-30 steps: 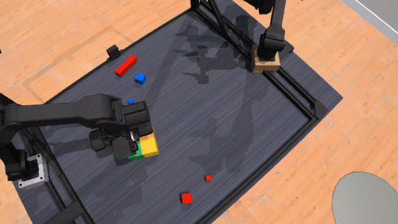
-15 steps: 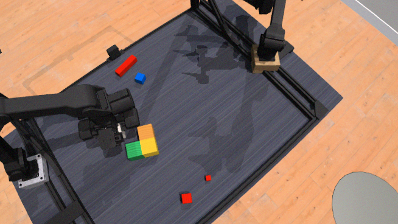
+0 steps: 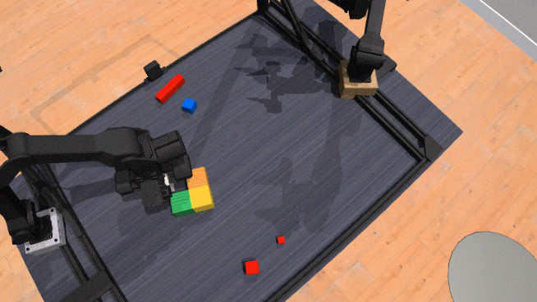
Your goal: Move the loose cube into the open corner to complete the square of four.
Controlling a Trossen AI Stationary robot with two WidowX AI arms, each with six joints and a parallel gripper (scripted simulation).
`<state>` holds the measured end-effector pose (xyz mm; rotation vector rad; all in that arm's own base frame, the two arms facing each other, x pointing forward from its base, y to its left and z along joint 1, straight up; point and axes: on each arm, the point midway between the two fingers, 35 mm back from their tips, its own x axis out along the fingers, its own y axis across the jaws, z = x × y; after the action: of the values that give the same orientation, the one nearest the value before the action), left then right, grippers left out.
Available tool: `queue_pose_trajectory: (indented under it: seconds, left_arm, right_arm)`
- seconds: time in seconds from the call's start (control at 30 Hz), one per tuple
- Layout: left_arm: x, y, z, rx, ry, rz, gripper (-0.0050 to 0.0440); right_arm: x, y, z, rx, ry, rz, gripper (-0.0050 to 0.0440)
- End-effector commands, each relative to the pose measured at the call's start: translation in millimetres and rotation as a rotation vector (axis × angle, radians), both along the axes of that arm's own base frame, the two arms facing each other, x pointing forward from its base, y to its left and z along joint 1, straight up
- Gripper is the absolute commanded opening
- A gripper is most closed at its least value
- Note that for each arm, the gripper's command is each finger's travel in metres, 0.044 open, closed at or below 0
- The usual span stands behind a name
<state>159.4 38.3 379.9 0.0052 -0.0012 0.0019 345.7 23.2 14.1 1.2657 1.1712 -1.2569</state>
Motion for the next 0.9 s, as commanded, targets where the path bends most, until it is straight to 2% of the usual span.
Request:
queue_pose_trajectory:
  seconds: [0.0,0.33,0.83,0.87]
  left_arm:
    - [0,-1,0,-0.006,0.000,-0.002,0.0400]
    - [0,-1,0,-0.006,0.000,-0.002,0.0400]
    - [0,-1,0,-0.006,0.000,-0.002,0.0400]
    - [0,-1,0,-0.006,0.000,-0.002,0.0400]
  right_arm:
    - [-1,0,-8,-0.001,0.006,-0.002,0.0000]
    - [-2,0,-18,-0.001,0.006,-0.002,0.0000]
    - [-2,0,-18,-0.001,0.006,-0.002,0.0360]
    - [-2,0,-18,-0.001,0.006,-0.002,0.0360]
